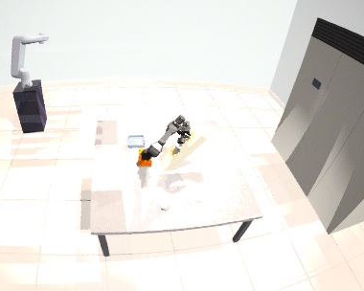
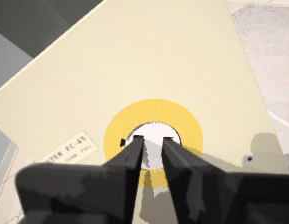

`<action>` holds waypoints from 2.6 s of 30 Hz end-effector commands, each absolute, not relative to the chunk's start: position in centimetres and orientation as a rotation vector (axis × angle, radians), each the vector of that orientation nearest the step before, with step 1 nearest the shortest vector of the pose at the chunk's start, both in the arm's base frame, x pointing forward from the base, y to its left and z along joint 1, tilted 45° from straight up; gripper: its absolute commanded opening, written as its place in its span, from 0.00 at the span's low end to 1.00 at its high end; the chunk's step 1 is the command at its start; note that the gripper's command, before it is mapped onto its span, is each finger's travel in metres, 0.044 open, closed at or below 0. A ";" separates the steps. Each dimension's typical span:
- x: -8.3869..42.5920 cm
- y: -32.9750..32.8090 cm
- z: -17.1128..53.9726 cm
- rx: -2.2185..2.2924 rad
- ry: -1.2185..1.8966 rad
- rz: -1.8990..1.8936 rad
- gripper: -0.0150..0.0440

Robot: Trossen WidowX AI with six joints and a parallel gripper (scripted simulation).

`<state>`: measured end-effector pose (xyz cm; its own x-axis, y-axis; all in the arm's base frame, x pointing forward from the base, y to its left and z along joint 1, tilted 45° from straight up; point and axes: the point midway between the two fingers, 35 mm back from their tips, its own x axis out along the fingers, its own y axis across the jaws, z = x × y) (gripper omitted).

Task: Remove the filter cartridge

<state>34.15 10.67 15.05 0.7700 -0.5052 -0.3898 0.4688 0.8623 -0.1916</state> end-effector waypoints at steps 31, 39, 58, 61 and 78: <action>28.5 14.3 17.7 0.049 0.427 -0.562 0.25; 27.2 13.1 16.1 0.049 0.428 -0.562 0.25; 24.8 10.5 13.0 0.037 0.442 -0.563 0.39; 24.8 10.5 13.0 0.037 0.442 -0.563 0.40; 28.5 14.2 17.5 0.049 0.427 -0.562 0.40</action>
<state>27.25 13.14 16.15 0.7623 -0.5003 -0.4105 0.5252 0.8489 -0.0594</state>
